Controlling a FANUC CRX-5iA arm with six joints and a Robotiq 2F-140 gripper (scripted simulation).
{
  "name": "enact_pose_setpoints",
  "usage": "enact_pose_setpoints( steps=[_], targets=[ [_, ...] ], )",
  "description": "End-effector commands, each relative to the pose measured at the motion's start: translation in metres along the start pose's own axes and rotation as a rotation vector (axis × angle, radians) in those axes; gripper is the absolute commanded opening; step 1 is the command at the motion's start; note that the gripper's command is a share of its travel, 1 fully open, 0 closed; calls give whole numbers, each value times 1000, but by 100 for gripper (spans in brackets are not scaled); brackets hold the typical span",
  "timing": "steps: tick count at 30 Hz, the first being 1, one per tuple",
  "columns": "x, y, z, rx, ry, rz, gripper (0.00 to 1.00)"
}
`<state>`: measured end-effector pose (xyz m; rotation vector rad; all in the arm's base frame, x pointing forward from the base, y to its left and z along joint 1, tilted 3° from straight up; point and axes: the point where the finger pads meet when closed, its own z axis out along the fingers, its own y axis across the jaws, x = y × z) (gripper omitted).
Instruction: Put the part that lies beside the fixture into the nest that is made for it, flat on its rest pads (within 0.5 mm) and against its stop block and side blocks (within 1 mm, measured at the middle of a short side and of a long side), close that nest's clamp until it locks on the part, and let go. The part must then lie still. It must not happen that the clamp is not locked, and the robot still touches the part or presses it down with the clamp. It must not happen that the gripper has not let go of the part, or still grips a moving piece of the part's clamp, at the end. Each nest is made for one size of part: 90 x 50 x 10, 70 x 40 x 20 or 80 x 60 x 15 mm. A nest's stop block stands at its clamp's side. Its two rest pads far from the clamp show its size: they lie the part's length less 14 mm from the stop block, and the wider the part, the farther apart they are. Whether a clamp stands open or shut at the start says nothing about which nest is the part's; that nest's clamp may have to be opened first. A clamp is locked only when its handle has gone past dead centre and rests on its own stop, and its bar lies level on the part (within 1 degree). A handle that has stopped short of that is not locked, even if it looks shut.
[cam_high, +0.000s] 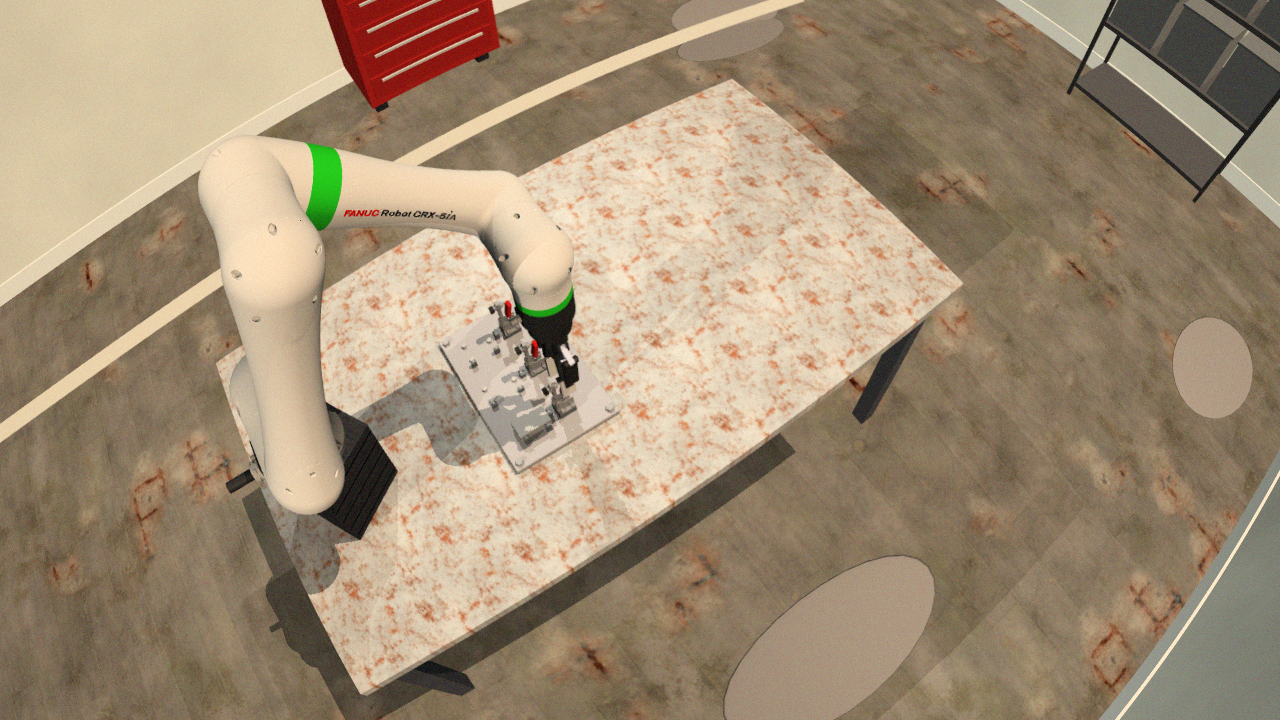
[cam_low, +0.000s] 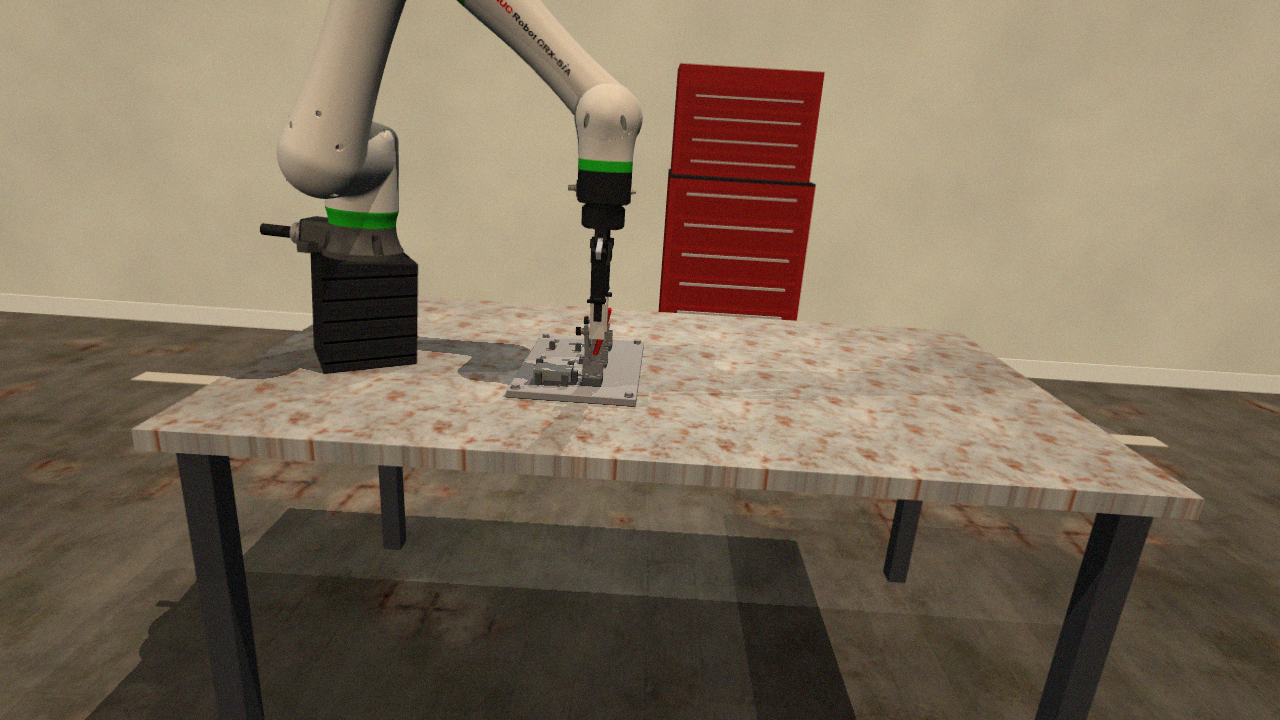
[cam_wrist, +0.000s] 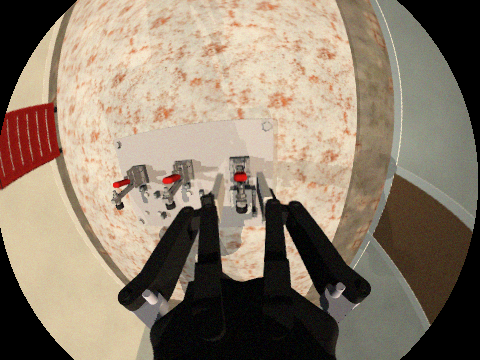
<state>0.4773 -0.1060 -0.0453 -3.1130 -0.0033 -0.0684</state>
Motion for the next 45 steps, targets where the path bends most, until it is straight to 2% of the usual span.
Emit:
enact_pose_setpoints(
  steps=[1,30,38,45],
  targets=[
    [0,0,1,0,0,0,28],
    [0,0,1,0,0,0,28],
    [0,0,11,0,0,0,28],
    [0,0,30,0,0,0,28]
  ],
)
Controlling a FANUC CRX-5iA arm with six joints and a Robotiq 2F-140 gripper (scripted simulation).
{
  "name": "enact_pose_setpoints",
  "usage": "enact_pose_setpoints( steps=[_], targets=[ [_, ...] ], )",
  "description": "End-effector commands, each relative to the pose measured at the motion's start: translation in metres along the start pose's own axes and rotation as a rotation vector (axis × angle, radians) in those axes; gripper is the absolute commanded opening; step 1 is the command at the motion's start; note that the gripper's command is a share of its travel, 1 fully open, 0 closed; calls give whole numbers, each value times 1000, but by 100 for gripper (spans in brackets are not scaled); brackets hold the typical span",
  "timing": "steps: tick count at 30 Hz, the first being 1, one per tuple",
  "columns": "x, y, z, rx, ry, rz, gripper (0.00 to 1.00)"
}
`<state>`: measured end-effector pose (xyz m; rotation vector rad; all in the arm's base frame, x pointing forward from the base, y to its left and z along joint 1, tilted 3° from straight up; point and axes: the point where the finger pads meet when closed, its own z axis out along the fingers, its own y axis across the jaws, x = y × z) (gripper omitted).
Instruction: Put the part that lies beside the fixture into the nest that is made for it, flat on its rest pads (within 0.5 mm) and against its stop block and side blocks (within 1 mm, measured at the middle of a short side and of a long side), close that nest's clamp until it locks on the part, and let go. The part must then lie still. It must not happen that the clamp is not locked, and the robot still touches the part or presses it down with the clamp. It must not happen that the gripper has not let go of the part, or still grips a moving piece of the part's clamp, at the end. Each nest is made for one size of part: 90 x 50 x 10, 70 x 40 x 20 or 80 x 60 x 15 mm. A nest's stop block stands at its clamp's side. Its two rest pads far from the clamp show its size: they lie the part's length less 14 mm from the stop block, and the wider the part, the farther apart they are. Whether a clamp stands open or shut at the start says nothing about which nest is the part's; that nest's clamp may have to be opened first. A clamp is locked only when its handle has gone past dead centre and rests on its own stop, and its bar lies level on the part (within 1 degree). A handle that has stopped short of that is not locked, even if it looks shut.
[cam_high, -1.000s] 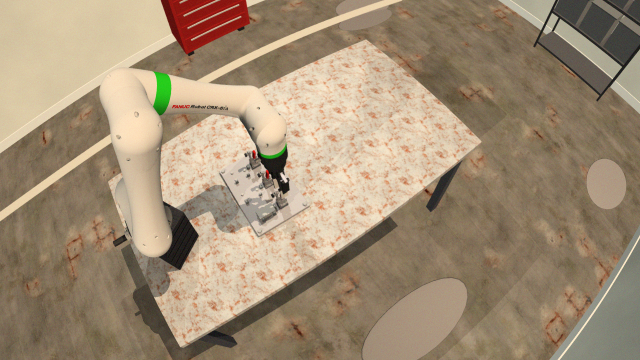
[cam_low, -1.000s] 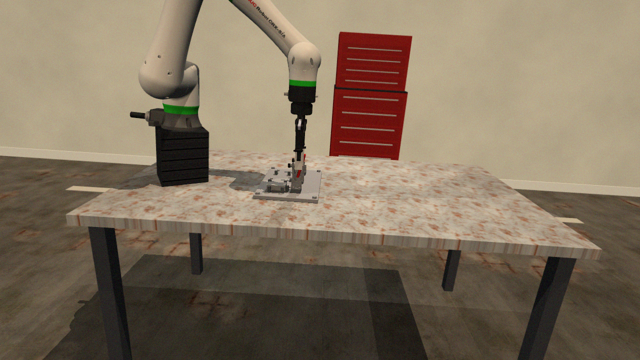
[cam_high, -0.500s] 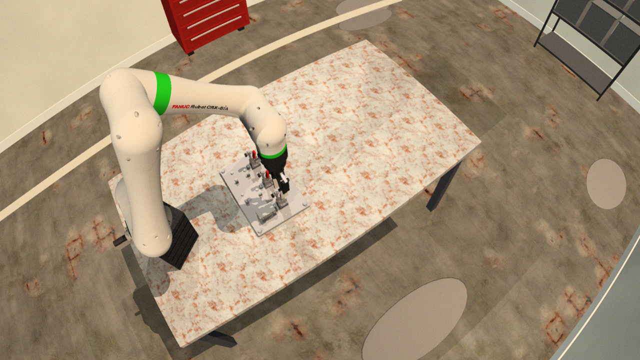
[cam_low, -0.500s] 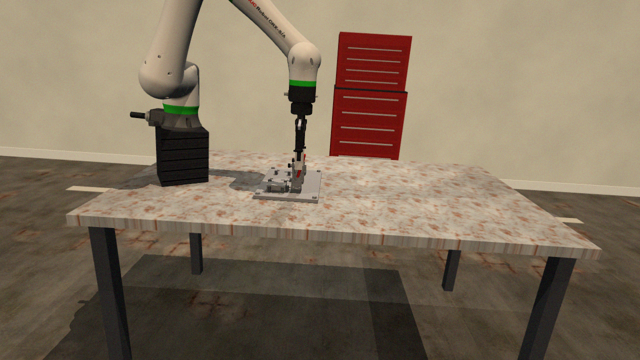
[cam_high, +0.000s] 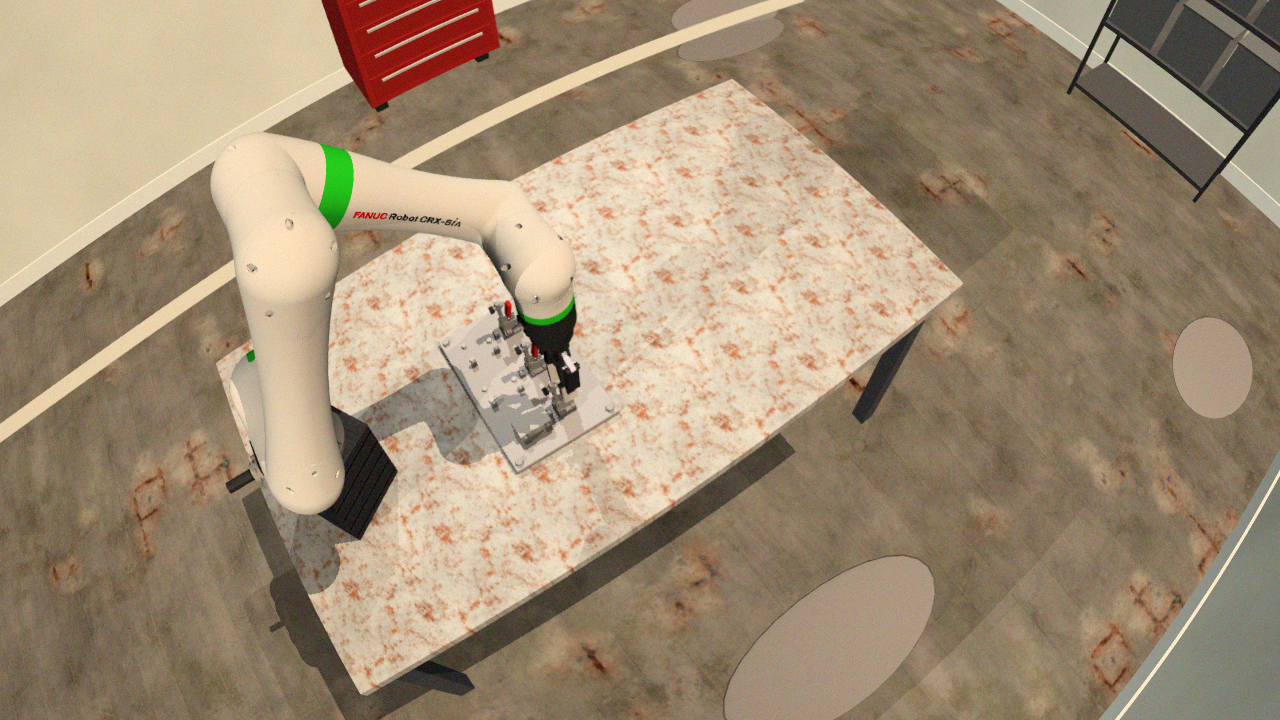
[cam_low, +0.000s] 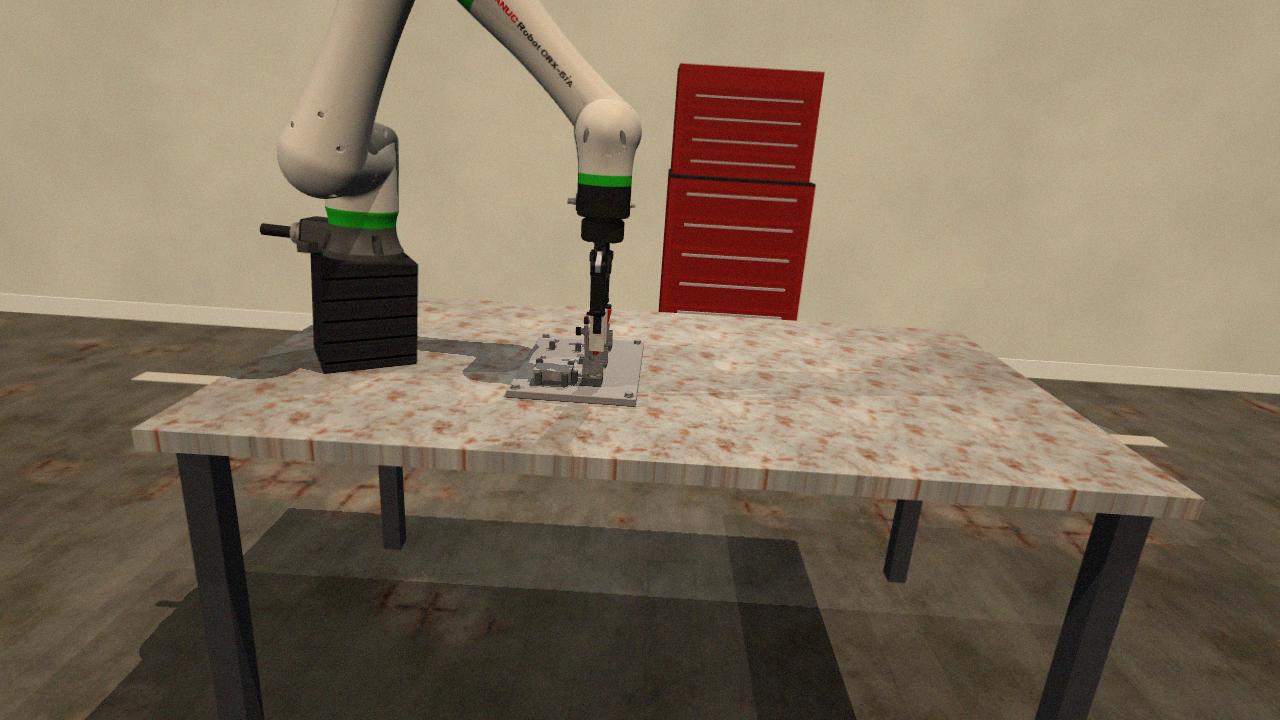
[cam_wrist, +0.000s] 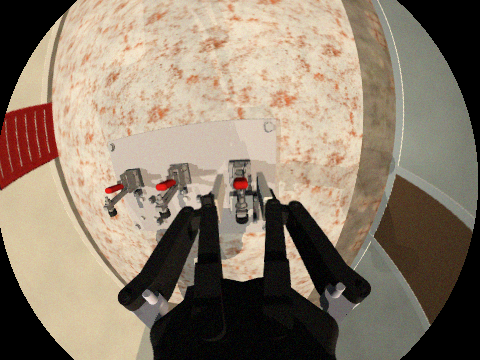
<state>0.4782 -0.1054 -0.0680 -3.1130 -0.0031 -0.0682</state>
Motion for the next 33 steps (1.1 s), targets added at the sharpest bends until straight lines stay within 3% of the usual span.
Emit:
enact_pose_setpoints(
  steps=[1,22,23,33],
  targets=[
    [0,0,9,0,0,0,28],
    [0,0,14,0,0,0,28],
    [0,0,14,0,0,0,0],
    [0,0,14,0,0,0,0]
  ],
)
